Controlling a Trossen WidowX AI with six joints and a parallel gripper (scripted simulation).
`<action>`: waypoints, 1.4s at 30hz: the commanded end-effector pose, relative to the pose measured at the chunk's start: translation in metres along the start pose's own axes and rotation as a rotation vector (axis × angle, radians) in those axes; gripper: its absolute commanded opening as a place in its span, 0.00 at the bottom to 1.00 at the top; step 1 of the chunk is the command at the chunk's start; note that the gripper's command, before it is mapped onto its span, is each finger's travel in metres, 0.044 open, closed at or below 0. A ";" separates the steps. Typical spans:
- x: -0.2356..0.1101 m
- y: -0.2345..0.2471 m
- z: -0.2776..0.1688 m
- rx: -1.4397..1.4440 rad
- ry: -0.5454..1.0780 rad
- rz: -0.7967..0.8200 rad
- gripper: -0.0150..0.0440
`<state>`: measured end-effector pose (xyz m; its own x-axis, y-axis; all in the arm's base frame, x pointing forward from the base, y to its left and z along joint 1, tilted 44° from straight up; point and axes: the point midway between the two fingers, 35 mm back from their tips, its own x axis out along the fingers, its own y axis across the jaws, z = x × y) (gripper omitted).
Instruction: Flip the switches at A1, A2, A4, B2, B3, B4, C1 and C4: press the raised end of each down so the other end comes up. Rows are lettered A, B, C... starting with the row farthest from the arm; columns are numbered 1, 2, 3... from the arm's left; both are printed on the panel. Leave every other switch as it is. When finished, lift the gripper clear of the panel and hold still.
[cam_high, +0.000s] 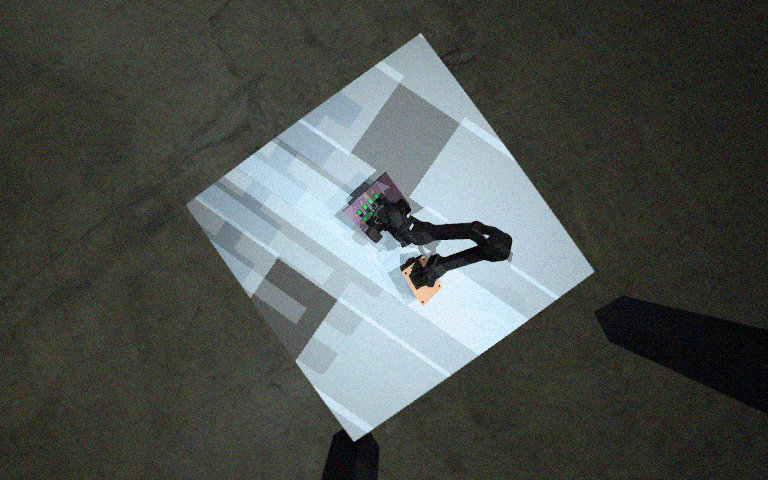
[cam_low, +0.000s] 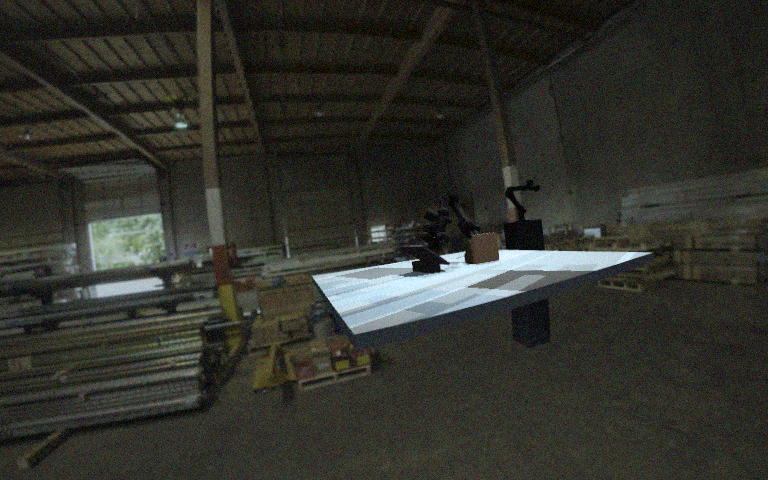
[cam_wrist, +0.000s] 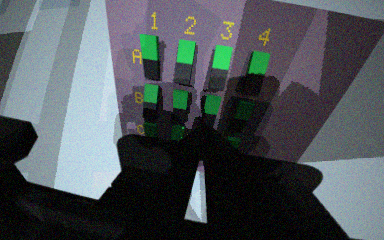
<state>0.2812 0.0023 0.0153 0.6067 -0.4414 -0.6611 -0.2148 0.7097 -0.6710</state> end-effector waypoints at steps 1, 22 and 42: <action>-0.029 0.001 0.007 0.005 -0.003 0.002 0.25; -0.022 -0.032 0.024 0.002 0.027 -0.005 0.25; 0.002 -0.032 0.024 0.002 0.027 -0.007 0.25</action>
<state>0.3060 -0.0076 0.0455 0.5862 -0.4635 -0.6645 -0.2071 0.7072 -0.6760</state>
